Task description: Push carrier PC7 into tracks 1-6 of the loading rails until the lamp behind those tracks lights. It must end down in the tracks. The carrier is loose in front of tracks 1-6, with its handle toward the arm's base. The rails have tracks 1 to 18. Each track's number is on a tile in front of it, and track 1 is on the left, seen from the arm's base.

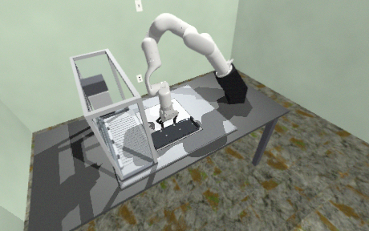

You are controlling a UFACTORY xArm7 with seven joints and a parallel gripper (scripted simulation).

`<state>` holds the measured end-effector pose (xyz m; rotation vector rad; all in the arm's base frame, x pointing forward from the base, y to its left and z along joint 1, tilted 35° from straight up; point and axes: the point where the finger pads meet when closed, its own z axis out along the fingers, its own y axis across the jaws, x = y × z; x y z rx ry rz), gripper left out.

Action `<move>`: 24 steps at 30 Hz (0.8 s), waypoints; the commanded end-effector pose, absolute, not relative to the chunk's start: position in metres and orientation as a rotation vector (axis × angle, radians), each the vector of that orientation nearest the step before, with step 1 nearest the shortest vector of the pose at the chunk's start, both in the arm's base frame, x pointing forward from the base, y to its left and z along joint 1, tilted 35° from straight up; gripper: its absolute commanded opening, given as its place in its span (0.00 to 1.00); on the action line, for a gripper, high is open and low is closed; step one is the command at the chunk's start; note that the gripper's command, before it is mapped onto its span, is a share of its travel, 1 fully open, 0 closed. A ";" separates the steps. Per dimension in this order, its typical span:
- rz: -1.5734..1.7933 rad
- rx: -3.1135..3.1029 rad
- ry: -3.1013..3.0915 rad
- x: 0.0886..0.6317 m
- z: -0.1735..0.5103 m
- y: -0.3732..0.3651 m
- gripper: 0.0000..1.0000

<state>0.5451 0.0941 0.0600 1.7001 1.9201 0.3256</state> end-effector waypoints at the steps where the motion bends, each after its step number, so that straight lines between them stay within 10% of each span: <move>1: 0.329 1.697 1.921 0.545 0.061 0.098 1.00; 24: 0.330 1.697 1.921 0.545 0.058 0.108 1.00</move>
